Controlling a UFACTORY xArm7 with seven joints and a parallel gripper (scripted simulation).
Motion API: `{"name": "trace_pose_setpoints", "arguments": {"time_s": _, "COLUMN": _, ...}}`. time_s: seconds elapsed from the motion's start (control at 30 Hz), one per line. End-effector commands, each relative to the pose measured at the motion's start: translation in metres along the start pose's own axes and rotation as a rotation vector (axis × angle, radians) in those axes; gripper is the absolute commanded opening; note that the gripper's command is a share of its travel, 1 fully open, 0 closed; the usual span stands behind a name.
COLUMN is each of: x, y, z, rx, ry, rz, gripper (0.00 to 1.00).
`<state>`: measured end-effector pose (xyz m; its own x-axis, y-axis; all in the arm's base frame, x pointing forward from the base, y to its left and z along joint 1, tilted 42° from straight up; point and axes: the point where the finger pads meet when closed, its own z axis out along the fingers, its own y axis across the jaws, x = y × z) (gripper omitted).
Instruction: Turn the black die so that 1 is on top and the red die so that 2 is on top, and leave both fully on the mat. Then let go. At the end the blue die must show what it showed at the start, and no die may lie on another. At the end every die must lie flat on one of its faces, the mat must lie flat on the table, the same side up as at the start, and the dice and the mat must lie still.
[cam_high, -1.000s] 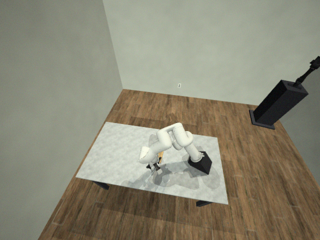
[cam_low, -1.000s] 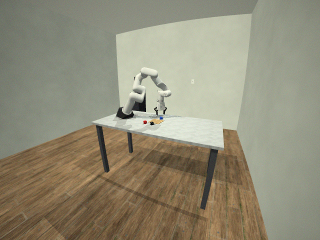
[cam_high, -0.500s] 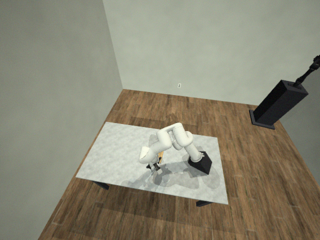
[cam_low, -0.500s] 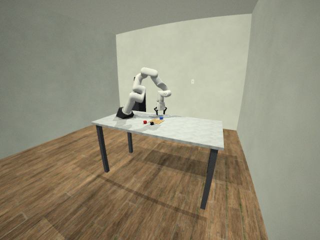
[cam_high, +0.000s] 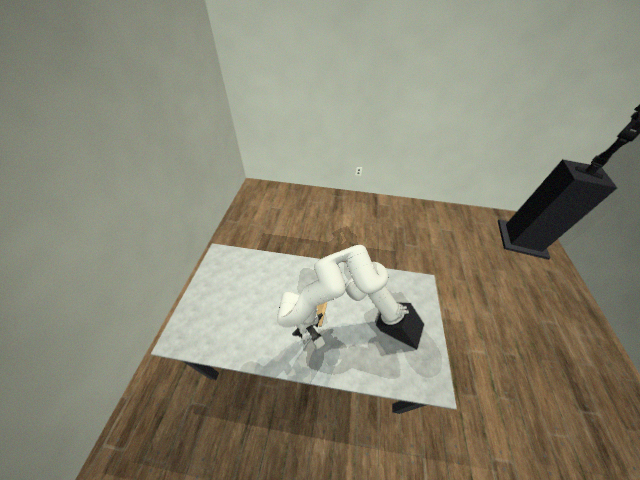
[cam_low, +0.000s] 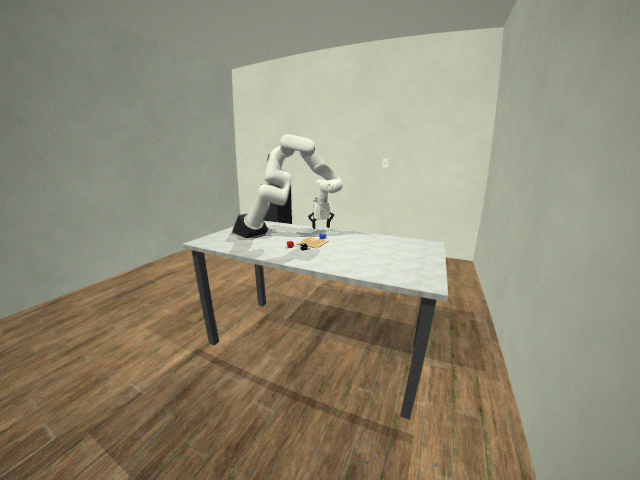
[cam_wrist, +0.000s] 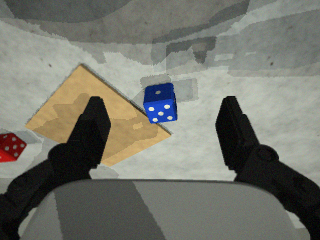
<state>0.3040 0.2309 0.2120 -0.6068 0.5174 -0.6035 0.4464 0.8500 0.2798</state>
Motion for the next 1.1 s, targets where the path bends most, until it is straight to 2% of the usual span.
{"name": "trace_pose_setpoints", "arguments": {"time_s": 0.0, "x": 0.0, "y": 0.001, "z": -0.026, "rx": -0.003, "ry": -0.001, "rz": -0.001, "gripper": 1.0}}
{"name": "trace_pose_setpoints", "arguments": {"time_s": 0.07, "x": 0.0, "y": 0.001, "z": -0.026, "rx": -0.003, "ry": -0.001, "rz": -0.001, "gripper": 1.0}}
{"name": "trace_pose_setpoints", "arguments": {"time_s": 0.3, "x": 0.0, "y": 0.001, "z": -0.076, "rx": -0.003, "ry": -0.001, "rz": -0.001, "gripper": 1.0}}
{"name": "trace_pose_setpoints", "arguments": {"time_s": 0.43, "x": 0.0, "y": 0.001, "z": -0.09, "rx": -0.003, "ry": -0.001, "rz": -0.001, "gripper": 1.0}}
{"name": "trace_pose_setpoints", "arguments": {"time_s": 0.87, "x": -0.001, "y": 0.0, "z": -0.092, "rx": -0.002, "ry": 0.0, "rz": 0.005, "gripper": 1.0}}
{"name": "trace_pose_setpoints", "arguments": {"time_s": 0.93, "x": -0.021, "y": -0.008, "z": -0.09, "rx": 0.004, "ry": 0.006, "rz": 0.128, "gripper": 1.0}}
{"name": "trace_pose_setpoints", "arguments": {"time_s": 1.07, "x": -0.021, "y": -0.008, "z": -0.09, "rx": 0.004, "ry": 0.006, "rz": 0.128, "gripper": 1.0}}
